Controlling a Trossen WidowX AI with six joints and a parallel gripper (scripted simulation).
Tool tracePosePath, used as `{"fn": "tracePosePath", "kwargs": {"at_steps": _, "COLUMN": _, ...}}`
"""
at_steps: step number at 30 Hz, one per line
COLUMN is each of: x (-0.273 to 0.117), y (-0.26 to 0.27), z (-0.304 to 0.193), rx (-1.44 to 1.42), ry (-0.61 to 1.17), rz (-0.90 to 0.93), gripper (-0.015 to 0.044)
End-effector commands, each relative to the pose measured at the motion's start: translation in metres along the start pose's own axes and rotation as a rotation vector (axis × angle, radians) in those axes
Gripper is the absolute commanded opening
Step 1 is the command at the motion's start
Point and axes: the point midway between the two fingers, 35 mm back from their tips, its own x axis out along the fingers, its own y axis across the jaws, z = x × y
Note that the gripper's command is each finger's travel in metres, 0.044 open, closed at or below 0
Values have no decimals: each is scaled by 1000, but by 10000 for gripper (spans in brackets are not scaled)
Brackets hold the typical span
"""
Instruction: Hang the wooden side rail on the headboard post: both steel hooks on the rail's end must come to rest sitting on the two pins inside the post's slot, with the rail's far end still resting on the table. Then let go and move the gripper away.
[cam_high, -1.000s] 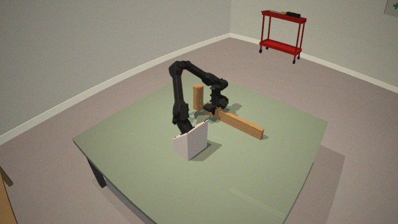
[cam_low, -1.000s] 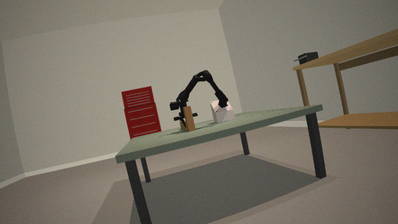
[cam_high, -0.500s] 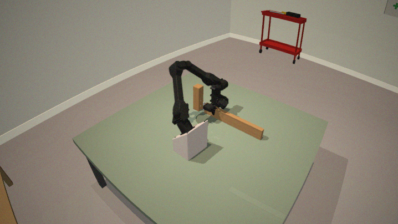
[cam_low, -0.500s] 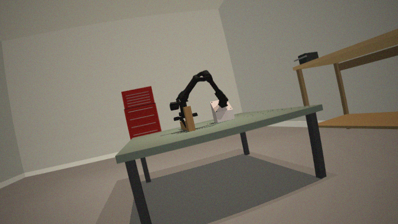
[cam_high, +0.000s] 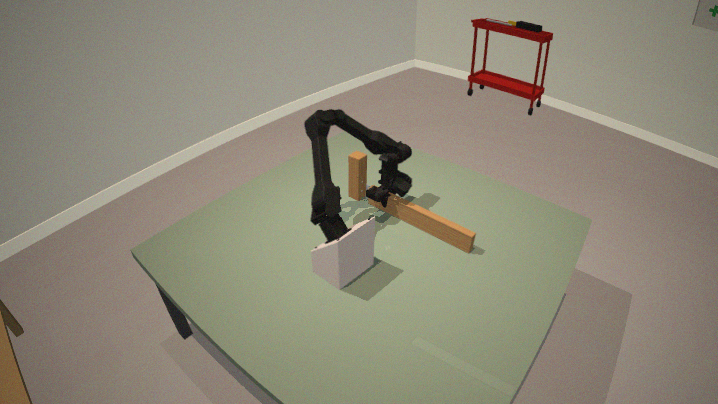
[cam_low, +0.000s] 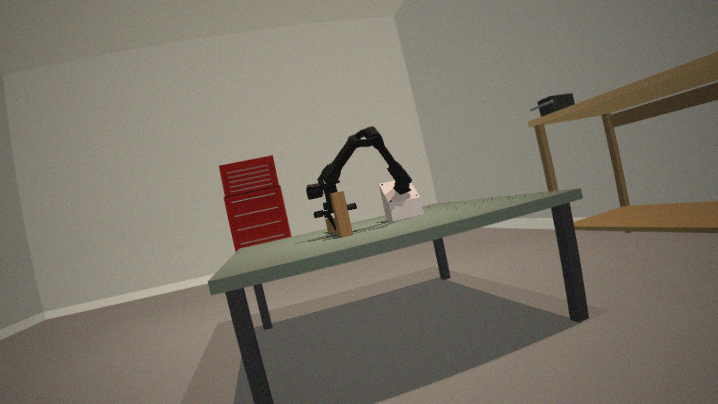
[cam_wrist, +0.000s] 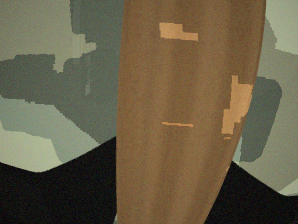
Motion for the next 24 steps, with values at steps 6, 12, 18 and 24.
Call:
{"fn": "tracePosePath", "kwargs": {"at_steps": 6, "x": -5, "y": 2, "z": 1, "rx": 5, "ry": -1, "rz": 7, "gripper": 0}}
{"fn": "tracePosePath", "kwargs": {"at_steps": 12, "x": -6, "y": 2, "z": 1, "rx": 5, "ry": -1, "rz": 7, "gripper": 0}}
{"fn": "tracePosePath", "kwargs": {"at_steps": 18, "x": -7, "y": 2, "z": 1, "rx": 5, "ry": -1, "rz": 7, "gripper": 0}}
{"fn": "tracePosePath", "kwargs": {"at_steps": 24, "x": -8, "y": 2, "z": 1, "rx": 5, "ry": -1, "rz": 7, "gripper": 0}}
